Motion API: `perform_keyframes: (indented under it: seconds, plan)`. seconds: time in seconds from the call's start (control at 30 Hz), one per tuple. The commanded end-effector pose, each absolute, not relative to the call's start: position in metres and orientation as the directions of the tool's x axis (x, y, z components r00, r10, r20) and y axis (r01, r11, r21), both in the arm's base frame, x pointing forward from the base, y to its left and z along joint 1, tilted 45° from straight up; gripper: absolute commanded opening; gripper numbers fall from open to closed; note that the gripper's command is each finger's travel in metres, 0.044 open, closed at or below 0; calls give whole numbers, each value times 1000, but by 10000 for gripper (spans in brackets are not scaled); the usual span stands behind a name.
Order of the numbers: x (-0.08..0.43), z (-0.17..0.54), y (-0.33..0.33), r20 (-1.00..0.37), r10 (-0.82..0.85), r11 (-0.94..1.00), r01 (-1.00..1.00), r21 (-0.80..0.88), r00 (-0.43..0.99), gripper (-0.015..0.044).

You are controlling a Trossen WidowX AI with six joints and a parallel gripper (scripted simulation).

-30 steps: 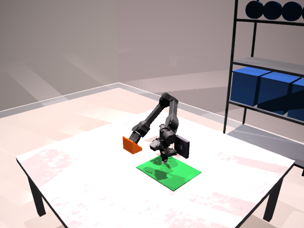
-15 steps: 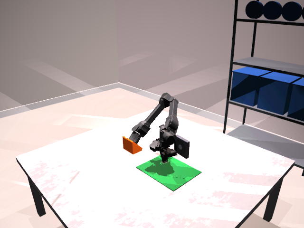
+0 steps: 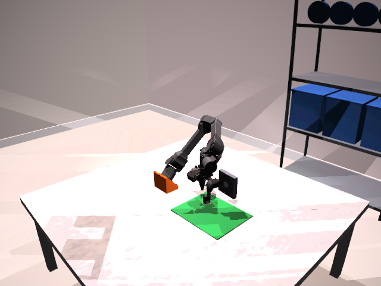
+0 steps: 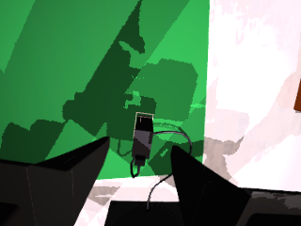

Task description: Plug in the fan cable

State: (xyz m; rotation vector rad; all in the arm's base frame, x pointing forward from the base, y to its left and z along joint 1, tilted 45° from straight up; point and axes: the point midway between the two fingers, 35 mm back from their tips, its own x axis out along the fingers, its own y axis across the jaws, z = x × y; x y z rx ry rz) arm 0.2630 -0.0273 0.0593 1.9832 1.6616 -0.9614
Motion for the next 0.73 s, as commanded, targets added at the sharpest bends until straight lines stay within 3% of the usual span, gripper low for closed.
perform_keyframes:
  seconds: [0.0,0.17,0.43,0.7]
  plan:
    - [262,68,-33,-708,703,-221,966,-133,64,260]
    - [261,66,-35,-709,703,-221,966,-133,64,260]
    - [213,-10,-108,-713,698,-222,966,-133,63,260]
    - [212,-12,-109,-713,699,-222,966,-133,63,260]
